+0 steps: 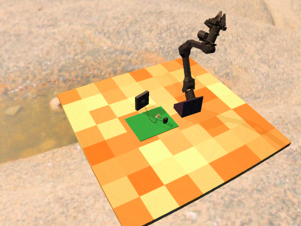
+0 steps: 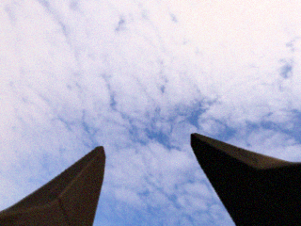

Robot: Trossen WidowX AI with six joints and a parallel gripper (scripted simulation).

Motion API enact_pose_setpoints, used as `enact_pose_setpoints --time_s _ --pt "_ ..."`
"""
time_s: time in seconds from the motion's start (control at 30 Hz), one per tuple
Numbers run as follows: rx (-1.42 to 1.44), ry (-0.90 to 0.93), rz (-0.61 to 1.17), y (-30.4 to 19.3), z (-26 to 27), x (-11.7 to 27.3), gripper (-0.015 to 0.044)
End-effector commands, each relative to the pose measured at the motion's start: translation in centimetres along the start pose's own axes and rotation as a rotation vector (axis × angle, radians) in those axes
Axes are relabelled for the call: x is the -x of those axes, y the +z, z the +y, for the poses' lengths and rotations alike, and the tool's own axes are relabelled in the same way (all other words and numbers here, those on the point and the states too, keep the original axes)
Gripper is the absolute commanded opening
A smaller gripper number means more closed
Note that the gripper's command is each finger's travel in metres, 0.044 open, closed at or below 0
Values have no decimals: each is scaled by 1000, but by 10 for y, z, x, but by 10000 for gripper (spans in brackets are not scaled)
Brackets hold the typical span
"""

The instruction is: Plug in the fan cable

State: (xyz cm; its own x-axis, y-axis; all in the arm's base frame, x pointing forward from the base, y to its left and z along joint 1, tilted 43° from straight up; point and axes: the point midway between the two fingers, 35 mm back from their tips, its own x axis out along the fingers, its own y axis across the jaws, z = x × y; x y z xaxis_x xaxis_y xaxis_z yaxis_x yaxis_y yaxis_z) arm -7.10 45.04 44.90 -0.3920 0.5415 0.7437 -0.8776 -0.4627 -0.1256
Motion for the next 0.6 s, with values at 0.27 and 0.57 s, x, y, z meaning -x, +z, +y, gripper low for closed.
enact_pose_setpoints --time_s 0.27,0.57 --pt "-22 -206 221 -47 -61 25 440" --pt "-84 -609 597 -113 -161 117 440"
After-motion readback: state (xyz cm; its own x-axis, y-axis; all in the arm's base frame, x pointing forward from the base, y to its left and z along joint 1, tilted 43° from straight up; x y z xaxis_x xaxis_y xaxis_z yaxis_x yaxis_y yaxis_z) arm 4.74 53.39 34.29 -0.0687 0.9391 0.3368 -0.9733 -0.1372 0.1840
